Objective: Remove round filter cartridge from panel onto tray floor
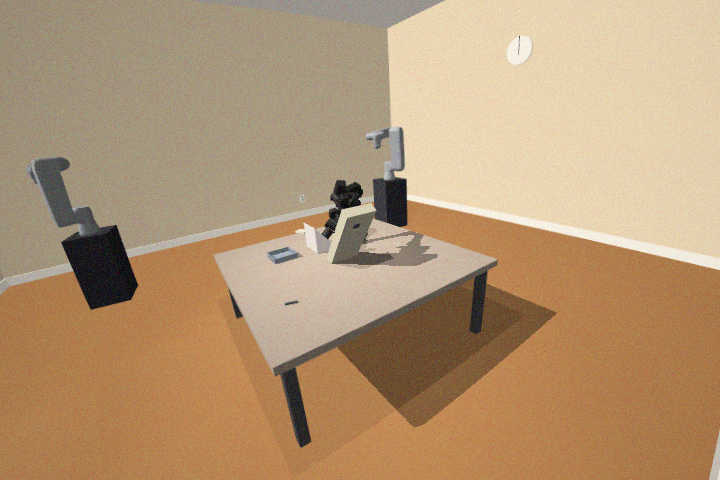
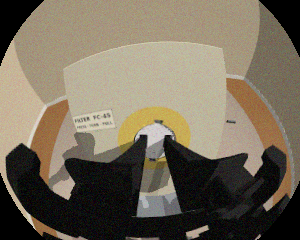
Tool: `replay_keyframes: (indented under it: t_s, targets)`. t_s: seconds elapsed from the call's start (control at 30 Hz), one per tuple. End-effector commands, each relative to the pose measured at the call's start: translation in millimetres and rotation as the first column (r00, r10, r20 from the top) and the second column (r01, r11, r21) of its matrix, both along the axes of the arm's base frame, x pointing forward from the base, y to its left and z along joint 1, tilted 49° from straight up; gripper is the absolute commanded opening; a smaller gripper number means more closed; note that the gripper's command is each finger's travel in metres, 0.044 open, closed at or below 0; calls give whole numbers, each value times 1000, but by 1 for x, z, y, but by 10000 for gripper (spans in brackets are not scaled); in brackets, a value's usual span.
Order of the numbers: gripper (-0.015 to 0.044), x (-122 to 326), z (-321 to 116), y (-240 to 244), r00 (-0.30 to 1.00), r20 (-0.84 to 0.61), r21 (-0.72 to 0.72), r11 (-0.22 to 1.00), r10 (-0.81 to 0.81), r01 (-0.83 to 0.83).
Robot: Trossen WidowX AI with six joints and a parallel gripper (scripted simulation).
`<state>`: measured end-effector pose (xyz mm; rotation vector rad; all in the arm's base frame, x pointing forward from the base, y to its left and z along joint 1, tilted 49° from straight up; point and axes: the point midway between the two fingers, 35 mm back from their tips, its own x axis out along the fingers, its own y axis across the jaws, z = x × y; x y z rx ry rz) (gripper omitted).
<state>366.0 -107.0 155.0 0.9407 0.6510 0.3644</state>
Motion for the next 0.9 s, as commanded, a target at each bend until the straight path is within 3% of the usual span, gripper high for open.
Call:
replay_keyframes:
  t_s: [0.0,0.63,0.87]
  targets:
    - [101,2,-2,2,1000,-5,1,1000,-2,2]
    - [101,6,-4,5,1000,-5,1,1000,-2,2]
    - [54,3,-2,2,1000,1,7,1000,-3,3]
